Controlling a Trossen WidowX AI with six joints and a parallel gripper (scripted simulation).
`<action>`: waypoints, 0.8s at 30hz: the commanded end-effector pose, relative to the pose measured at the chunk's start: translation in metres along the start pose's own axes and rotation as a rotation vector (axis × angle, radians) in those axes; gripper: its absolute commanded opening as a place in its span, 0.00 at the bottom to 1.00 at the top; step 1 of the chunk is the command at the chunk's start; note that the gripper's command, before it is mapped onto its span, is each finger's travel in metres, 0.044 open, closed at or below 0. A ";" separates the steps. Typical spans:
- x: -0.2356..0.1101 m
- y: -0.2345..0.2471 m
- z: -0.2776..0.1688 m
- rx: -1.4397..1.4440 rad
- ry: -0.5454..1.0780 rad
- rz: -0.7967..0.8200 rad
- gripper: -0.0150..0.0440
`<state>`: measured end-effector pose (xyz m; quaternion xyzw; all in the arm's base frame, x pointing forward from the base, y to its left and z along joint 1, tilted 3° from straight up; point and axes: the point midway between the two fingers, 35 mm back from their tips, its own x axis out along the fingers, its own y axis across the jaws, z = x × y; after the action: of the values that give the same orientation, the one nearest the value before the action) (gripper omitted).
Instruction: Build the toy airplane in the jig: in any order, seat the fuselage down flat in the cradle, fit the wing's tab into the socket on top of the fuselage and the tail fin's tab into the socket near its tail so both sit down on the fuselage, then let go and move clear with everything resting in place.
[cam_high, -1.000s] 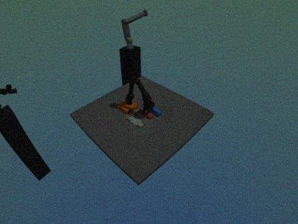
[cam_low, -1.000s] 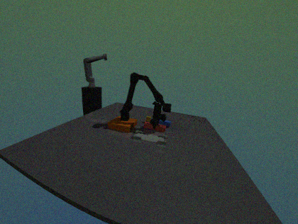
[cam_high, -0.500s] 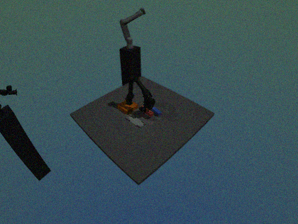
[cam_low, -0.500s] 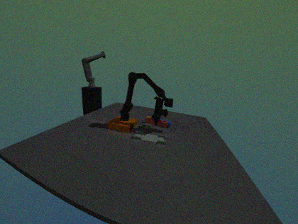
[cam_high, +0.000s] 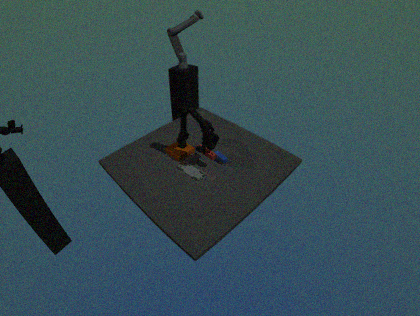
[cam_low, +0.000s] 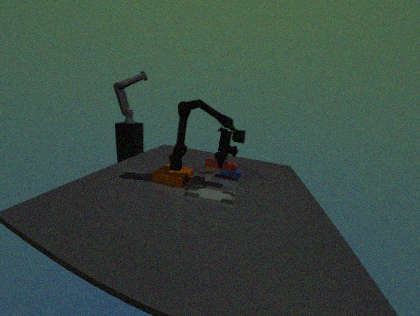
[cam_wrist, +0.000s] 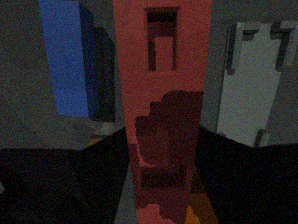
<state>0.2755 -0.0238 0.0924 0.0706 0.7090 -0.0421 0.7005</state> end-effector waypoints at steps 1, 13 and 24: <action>-0.017 0.000 -0.001 -0.003 -0.016 0.004 0.25; -0.033 -0.004 -0.004 -0.005 -0.016 0.004 0.25; -0.020 -0.034 0.002 -0.019 -0.017 0.002 0.25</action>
<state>0.2717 -0.0498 0.1173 0.0650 0.7012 -0.0380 0.7090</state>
